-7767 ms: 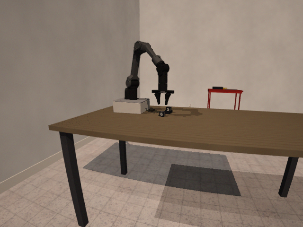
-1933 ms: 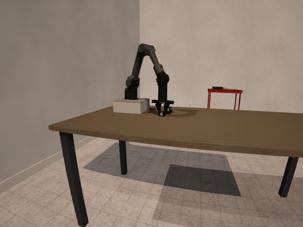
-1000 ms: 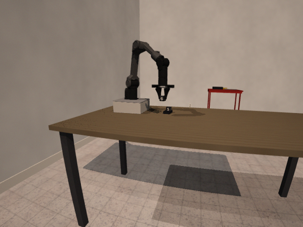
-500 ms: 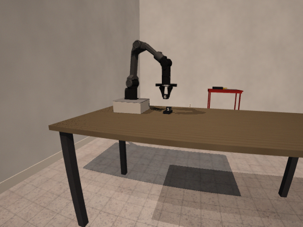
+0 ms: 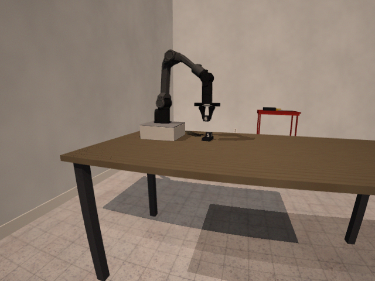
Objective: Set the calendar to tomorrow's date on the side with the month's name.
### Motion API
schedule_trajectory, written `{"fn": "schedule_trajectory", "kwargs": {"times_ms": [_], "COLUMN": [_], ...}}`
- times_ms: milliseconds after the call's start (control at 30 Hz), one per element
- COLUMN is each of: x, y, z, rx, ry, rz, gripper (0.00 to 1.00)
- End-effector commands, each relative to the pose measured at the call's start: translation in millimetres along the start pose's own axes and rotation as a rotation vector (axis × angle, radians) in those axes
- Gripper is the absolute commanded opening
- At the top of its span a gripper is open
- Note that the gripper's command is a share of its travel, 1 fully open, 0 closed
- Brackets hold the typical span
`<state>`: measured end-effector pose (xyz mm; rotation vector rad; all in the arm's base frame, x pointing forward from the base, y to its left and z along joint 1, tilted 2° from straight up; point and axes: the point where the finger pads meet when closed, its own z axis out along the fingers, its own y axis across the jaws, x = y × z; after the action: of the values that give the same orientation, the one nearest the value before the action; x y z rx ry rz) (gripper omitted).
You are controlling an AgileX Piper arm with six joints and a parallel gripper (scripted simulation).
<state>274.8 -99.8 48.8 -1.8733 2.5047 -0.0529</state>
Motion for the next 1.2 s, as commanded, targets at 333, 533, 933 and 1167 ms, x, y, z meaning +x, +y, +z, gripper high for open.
{"fn": "schedule_trajectory", "kwargs": {"times_ms": [333,533,933,1167], "x": [0.0,-0.5,-1.2,-1.4], "y": [0.3,-0.1,-0.9,-1.7], "z": [15.8,40.4,80.8,90.1], "rx": [-0.003,-0.003,-0.003,-0.001], "ry": [0.001,0.001,0.001,0.001], "rz": [0.001,0.001,0.001,0.001], "gripper": [0.38,0.38,0.38,0.38]}}
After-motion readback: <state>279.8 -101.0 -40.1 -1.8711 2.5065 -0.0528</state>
